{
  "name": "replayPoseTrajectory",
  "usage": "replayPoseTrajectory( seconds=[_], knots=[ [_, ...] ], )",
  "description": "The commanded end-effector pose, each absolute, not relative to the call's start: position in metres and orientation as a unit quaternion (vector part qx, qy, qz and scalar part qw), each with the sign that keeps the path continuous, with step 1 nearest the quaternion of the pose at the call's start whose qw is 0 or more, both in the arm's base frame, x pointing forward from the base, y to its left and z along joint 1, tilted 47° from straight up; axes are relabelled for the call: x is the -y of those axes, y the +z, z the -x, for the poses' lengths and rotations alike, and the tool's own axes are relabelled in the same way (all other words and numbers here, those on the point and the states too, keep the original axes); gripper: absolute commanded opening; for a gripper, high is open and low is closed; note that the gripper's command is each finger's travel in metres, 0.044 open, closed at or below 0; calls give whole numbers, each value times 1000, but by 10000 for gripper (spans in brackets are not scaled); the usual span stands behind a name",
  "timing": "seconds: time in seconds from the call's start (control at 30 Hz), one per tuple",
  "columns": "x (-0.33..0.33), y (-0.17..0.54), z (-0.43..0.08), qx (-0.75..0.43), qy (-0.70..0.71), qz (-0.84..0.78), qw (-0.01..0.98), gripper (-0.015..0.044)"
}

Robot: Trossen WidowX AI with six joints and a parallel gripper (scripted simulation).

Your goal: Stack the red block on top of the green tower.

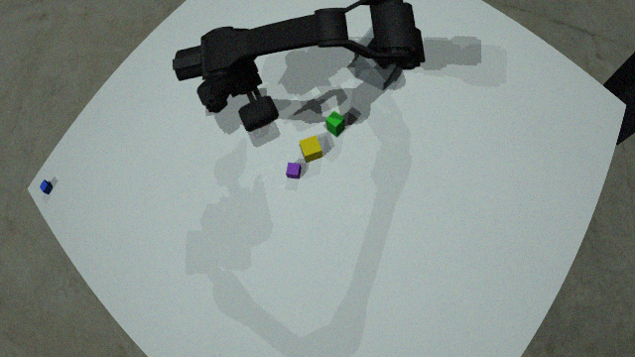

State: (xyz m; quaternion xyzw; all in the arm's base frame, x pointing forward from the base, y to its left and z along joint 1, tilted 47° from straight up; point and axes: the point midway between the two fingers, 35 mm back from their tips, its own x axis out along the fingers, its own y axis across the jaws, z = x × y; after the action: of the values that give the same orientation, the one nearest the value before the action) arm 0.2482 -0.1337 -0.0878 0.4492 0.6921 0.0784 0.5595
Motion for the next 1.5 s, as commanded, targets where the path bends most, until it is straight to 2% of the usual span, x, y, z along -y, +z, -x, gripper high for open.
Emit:
replayPoseTrajectory(
  seconds=[0.0,1.47],
  knots=[
    [118,-102,-248,-693,79,-454,554,440],
    [82,-133,-247,-694,81,-452,554,440]
  ],
)
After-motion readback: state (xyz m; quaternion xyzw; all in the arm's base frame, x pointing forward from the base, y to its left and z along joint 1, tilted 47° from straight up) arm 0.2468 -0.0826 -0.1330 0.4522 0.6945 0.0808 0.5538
